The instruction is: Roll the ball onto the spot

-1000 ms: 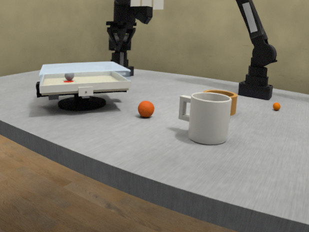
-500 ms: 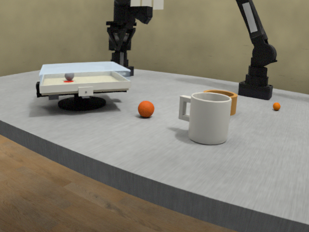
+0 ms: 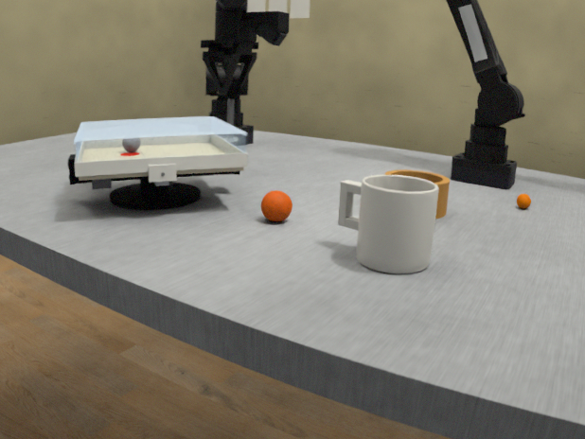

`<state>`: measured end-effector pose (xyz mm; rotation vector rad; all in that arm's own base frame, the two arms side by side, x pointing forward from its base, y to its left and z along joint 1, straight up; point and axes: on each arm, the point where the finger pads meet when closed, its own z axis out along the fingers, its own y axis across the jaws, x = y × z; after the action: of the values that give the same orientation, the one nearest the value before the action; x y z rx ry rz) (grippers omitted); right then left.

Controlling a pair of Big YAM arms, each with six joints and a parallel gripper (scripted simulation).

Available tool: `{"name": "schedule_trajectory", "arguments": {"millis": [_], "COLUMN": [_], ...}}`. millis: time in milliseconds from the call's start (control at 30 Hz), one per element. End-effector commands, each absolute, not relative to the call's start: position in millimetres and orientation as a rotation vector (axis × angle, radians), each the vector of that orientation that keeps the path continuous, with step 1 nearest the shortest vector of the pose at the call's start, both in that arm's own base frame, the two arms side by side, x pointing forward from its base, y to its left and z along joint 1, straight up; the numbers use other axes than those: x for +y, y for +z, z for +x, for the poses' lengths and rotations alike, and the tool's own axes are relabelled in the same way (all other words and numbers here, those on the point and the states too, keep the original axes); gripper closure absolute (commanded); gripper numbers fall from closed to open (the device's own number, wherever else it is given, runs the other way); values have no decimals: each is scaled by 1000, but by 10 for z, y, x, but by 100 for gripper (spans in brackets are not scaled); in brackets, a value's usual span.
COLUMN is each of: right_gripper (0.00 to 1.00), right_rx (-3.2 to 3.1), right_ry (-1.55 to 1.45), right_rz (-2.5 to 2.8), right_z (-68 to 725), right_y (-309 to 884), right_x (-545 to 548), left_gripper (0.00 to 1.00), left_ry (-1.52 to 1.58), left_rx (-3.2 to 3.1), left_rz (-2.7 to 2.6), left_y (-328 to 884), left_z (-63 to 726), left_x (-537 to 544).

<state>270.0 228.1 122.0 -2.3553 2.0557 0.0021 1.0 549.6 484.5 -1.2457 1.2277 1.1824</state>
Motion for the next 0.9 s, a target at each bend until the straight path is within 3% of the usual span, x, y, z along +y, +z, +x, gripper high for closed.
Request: {"name": "schedule_trajectory", "arguments": {"millis": [0, 867], "right_gripper": [100, 100], "right_rx": [2051, 2034], "right_ry": [-14, -7], "right_rz": [-2336, -2318], "right_z": [2896, 2849], "right_y": [1383, 1352], "right_x": [2312, 2547], "left_gripper": [0, 0], "left_ry": [1218, 1218], "left_rx": [1204, 1204], "left_rz": [-1218, -1218], "left_y": [5005, 5005], "left_z": [-57, -57], "left_x": [5449, 5449]}}
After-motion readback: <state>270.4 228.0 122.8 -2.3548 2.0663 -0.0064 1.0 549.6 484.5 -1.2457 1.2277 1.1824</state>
